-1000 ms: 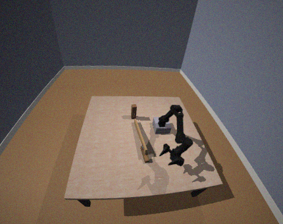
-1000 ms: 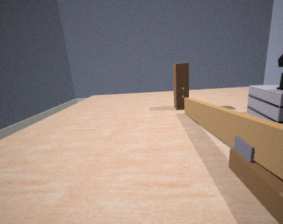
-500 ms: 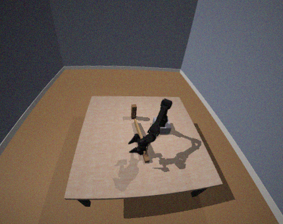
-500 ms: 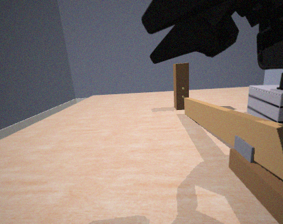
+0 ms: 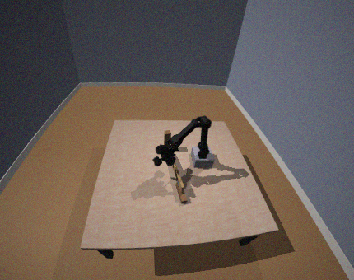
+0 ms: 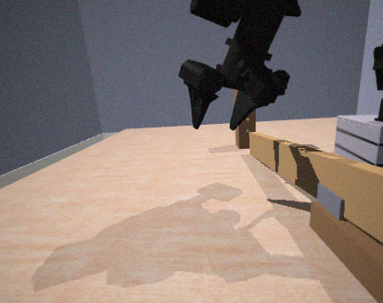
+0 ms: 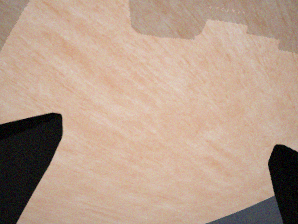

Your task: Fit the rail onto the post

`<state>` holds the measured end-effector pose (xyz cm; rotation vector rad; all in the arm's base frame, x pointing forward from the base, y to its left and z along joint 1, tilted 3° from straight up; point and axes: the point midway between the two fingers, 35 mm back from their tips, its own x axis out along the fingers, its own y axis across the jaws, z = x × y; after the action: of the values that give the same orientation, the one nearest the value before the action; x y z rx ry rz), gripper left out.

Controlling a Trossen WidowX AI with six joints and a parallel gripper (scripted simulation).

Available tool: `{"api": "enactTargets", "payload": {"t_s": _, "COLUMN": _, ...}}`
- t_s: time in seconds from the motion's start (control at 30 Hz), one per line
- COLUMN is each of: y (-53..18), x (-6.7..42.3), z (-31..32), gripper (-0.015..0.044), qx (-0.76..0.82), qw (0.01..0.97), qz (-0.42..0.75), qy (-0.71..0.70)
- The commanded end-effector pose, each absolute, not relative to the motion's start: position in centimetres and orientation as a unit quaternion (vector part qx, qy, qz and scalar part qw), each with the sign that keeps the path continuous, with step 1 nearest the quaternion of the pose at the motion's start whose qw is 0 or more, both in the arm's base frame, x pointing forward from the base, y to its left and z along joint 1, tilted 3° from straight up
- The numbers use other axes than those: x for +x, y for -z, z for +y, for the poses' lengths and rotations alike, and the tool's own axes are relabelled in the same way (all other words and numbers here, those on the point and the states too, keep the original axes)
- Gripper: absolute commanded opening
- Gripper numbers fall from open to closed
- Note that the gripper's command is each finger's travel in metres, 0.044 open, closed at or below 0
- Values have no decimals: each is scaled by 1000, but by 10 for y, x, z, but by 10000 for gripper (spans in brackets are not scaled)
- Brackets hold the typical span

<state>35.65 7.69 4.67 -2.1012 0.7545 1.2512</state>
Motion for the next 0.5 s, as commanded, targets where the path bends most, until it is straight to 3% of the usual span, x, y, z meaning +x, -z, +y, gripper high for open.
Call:
{"api": "enactTargets", "payload": {"t_s": 0.0, "y": -37, "x": 326, "z": 33, "gripper": 440, "qx": -708, "qw": 348, "qz": 356, "qy": -501}}
{"api": "enactTargets", "payload": {"t_s": 0.2, "y": -31, "x": 262, "z": -20, "gripper": 440, "qx": -533, "qw": 459, "qz": 476, "qy": -527}}
{"api": "enactTargets", "payload": {"t_s": 0.47, "y": -28, "x": 256, "z": -21, "gripper": 440, "qx": -527, "qw": 463, "qz": 480, "qy": -528}}
